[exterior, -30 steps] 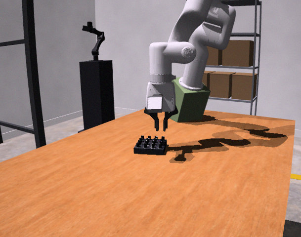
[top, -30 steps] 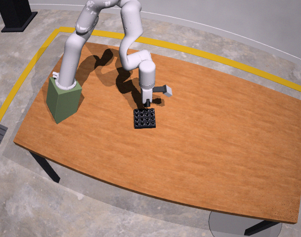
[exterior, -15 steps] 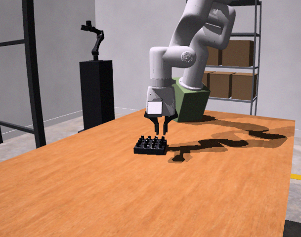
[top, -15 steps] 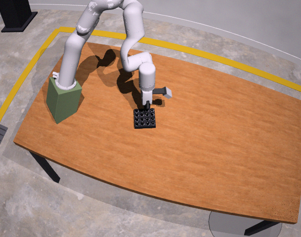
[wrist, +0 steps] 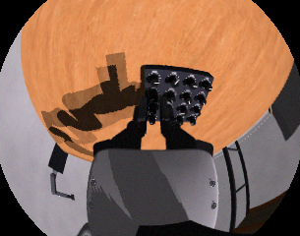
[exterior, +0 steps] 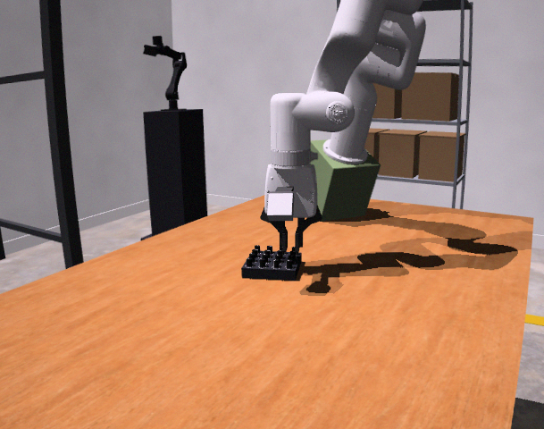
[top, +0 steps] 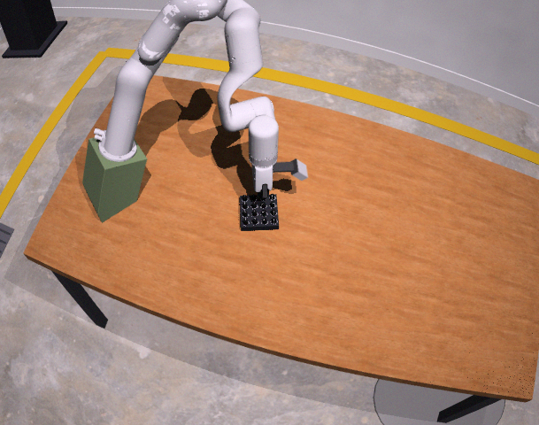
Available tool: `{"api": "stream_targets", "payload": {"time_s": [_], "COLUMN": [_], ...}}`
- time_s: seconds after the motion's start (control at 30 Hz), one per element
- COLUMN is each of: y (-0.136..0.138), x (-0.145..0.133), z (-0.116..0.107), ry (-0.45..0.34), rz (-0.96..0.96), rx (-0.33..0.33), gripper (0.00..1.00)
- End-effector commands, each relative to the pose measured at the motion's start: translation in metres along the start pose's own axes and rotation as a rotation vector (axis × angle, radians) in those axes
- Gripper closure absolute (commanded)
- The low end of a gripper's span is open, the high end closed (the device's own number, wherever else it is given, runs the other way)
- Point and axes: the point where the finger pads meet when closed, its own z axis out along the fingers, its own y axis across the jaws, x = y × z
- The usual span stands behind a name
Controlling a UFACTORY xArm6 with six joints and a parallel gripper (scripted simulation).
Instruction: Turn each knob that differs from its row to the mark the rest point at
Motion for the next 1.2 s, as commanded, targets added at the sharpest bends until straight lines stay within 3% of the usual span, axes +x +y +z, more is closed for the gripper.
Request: {"api": "stream_targets", "payload": {"time_s": [0.0, 1.17], "y": [0.0004, 0.0004], "x": [0.0015, 0.0015], "z": [0.0044, 0.0069], "ry": [0.004, 0.004], "rz": [0.0, 0.0], "rx": [-0.001, -0.001], "gripper": [0.81, 0.81]}}
